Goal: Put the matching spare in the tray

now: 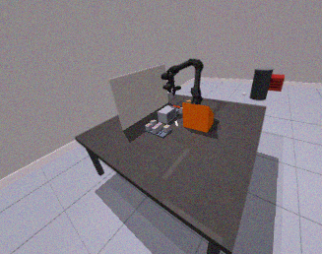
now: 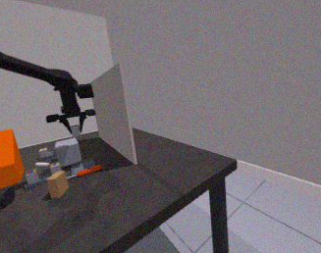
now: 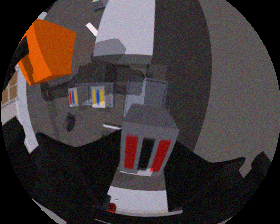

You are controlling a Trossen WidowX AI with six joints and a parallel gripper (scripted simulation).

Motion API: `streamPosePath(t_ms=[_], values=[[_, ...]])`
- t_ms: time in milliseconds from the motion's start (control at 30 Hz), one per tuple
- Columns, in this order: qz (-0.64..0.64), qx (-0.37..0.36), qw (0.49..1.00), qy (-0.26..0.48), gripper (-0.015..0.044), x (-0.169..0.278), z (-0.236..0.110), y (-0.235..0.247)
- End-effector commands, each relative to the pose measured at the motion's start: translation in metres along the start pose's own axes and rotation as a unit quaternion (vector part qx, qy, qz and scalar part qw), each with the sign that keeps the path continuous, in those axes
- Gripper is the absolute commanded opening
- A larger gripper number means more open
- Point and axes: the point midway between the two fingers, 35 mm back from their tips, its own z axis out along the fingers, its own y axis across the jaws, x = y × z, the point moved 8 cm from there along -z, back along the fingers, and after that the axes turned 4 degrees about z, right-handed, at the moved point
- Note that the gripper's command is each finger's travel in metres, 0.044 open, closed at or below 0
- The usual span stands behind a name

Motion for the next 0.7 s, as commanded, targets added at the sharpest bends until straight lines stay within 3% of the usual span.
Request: streamPosePath(t_ms=[0,667], values=[[-0.005,0.001,1.000,0.004,0.0000,0.007,-0.001,0.001],[-0.004,0.001,1.000,0.003,0.0000,0.007,0.019,-0.003]])
